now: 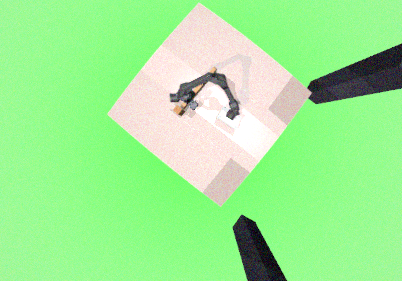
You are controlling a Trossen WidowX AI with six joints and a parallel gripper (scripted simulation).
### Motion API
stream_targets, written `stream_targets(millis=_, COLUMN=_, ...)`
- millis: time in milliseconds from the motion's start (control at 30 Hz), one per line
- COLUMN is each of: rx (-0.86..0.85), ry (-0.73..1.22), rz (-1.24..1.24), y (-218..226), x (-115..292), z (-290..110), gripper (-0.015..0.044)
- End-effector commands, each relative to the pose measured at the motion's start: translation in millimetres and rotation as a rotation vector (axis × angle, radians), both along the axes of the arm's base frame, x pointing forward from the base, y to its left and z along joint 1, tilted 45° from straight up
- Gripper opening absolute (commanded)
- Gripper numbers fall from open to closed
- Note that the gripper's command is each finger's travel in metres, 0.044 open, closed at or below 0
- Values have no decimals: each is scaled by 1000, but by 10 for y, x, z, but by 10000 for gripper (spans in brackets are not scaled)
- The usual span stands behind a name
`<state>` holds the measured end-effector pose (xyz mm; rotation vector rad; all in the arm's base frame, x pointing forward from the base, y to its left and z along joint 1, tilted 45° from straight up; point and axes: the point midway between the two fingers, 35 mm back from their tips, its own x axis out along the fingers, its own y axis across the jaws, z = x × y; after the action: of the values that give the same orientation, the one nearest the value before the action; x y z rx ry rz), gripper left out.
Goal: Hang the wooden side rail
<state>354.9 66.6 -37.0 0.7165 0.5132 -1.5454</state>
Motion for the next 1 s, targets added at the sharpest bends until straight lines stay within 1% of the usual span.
stream_targets(millis=0, rx=6, ry=-9, rz=4, y=43, x=11, z=-7, gripper=0)
stream_targets(millis=967, rx=6, ry=-9, rz=4, y=75, x=24, z=-8, gripper=0)
